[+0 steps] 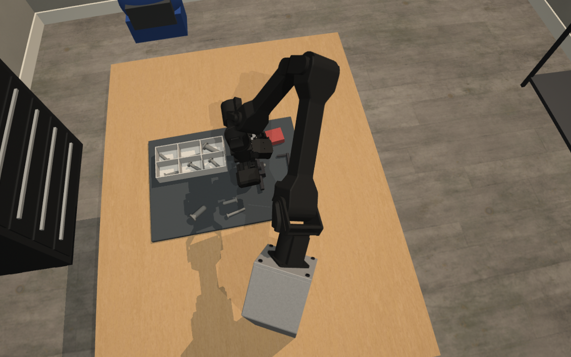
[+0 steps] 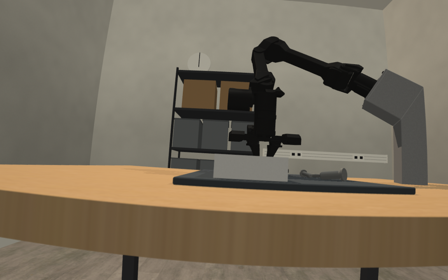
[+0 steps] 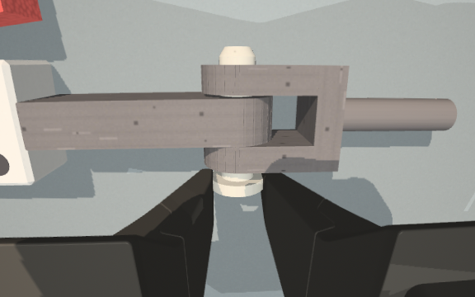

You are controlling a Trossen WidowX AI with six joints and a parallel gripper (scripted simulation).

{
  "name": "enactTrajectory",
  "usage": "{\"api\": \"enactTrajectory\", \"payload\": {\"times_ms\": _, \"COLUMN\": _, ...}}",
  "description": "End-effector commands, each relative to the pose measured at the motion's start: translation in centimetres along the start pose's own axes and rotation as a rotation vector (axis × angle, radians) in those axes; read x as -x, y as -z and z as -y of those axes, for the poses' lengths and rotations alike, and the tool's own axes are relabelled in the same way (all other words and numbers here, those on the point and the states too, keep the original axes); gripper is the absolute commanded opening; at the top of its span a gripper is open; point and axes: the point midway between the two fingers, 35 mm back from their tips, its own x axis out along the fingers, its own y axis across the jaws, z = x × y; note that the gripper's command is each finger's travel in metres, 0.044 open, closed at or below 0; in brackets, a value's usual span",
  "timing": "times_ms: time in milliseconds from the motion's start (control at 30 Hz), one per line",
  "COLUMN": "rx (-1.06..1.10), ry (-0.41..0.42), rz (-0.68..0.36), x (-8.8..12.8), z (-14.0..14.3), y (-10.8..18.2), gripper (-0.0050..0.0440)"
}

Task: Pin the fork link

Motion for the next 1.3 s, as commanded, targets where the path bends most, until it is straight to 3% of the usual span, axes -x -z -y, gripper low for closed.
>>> {"api": "enactTrajectory", "payload": {"times_ms": 0, "rx": -0.017, "ry": -0.013, "rz": 0.009, "x": 0.24, "z": -0.48, "y": -0.73, "gripper": -0.0050}}
{"api": "enactTrajectory", "payload": {"times_ms": 600, "rx": -0.017, "ry": -0.013, "rz": 0.009, "x": 0.24, "z": -0.48, "y": -0.73, "gripper": -0.0050}}
{"api": "enactTrajectory", "payload": {"times_ms": 633, "rx": -0.017, "ry": -0.013, "rz": 0.009, "x": 0.24, "z": -0.48, "y": -0.73, "gripper": 0.0150}}
{"api": "enactTrajectory", "payload": {"times_ms": 1267, "rx": -0.014, "ry": -0.010, "rz": 0.009, "x": 0.20, "z": -0.37, "y": -0.68, "gripper": 0.0150}}
